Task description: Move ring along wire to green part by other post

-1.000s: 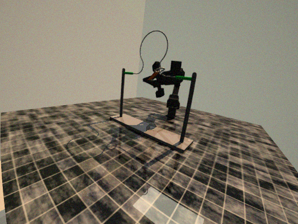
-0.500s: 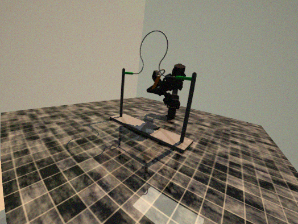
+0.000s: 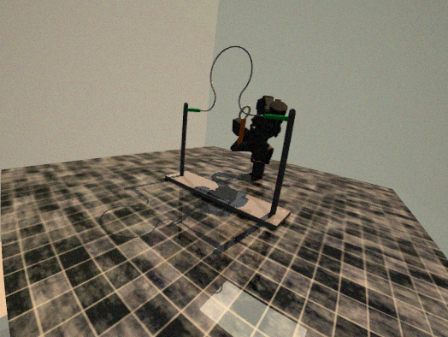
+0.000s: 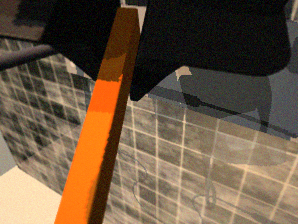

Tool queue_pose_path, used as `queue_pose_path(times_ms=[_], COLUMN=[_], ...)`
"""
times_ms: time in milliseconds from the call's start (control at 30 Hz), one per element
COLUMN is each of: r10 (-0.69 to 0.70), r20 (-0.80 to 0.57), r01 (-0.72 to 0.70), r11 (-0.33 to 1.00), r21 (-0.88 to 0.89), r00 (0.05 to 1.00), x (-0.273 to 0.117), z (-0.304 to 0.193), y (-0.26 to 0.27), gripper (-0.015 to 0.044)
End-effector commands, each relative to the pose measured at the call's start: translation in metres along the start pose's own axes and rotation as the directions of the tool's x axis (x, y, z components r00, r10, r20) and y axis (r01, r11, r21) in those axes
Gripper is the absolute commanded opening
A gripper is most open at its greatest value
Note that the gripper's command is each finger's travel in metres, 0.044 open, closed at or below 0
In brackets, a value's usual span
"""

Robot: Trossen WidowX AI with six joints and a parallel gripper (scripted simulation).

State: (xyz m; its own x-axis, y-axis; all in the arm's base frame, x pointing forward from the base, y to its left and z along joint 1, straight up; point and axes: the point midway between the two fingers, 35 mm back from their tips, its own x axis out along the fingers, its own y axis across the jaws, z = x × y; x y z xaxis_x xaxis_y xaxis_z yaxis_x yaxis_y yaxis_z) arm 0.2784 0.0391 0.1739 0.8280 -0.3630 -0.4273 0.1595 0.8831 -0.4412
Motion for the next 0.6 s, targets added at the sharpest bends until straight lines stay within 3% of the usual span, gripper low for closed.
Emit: queue_pose_path(times_ms=[0,567], r10=[0.046,0.194], r20=[-0.008,-0.009], r01=[-0.046,-0.183], r11=[0.997,0.939], r21=[0.065,0.291], r00=[0.999,0.981], x=[-0.002,-0.014], z=[0.0,0.009], y=[0.013,0.059], gripper=[-0.015,-0.015])
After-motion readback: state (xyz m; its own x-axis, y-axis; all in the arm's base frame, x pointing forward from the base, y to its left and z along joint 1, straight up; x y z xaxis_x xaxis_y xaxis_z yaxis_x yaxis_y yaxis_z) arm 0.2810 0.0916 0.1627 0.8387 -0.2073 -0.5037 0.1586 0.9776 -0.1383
